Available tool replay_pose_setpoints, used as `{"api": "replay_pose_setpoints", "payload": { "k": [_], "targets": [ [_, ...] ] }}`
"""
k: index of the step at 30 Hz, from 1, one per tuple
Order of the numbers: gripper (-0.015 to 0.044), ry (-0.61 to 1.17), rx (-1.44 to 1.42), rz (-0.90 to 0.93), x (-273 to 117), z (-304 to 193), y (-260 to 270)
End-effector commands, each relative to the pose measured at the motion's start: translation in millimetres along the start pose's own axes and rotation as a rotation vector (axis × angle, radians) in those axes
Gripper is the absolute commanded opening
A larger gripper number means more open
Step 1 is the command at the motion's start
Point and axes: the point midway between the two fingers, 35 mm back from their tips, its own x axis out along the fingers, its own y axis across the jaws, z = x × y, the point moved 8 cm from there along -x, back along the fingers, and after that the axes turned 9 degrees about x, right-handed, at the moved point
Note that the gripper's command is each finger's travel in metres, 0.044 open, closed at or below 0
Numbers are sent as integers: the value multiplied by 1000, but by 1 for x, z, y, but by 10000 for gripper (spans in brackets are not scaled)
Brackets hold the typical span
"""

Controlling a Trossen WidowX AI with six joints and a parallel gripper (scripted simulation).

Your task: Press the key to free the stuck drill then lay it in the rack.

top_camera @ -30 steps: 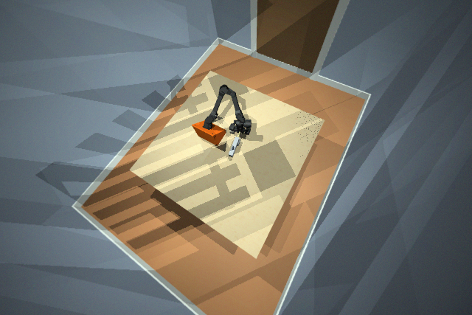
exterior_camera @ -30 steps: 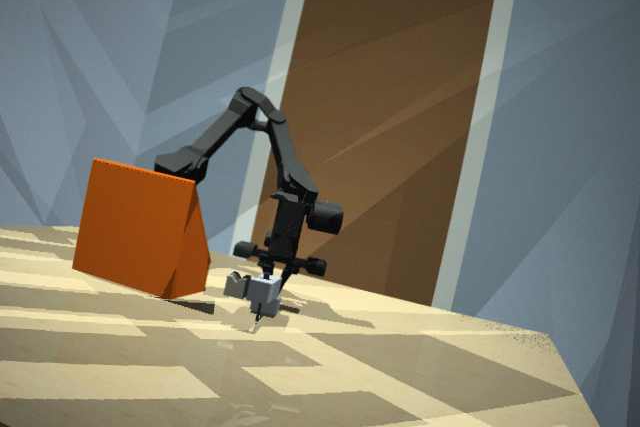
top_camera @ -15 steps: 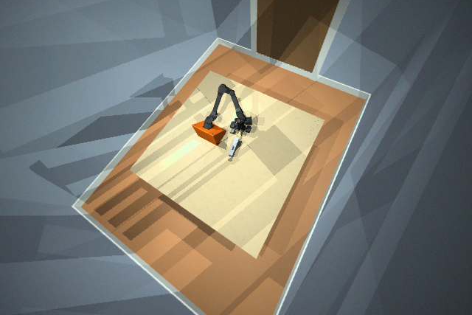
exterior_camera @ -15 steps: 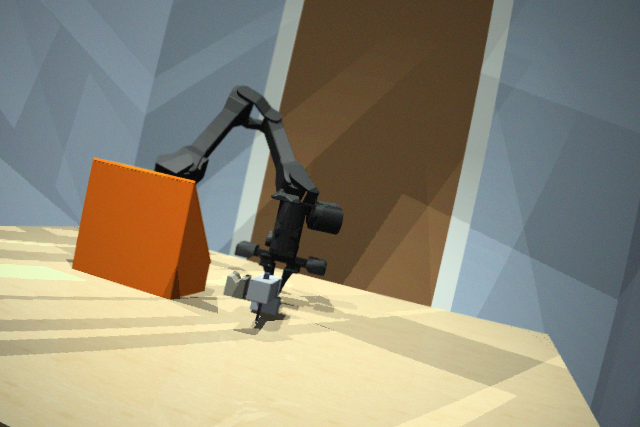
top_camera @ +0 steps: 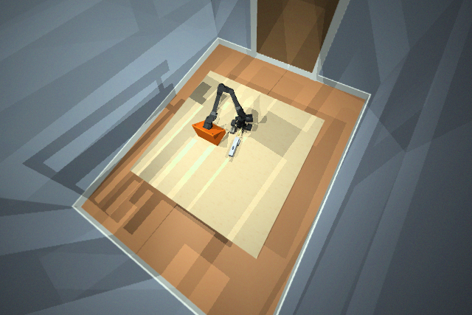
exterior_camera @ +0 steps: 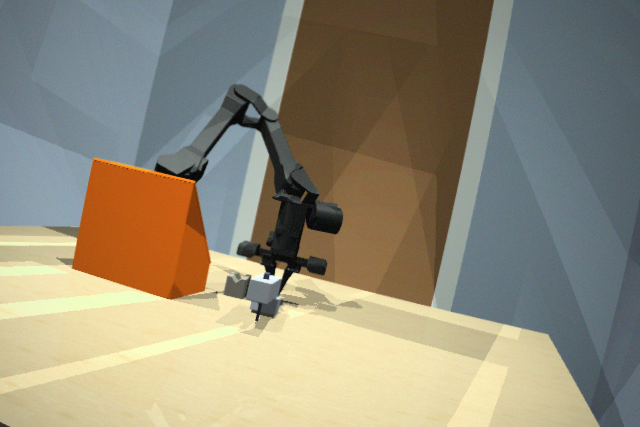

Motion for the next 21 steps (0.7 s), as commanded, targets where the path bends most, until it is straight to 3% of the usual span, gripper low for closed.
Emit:
{"api": "replay_pose_setpoints", "payload": {
  "k": [1, 21],
  "targets": [
    [0, 1, -1, -11, -3, 3, 0],
    [0, 1, -1, -11, -13, -2, 0]
  ]
}}
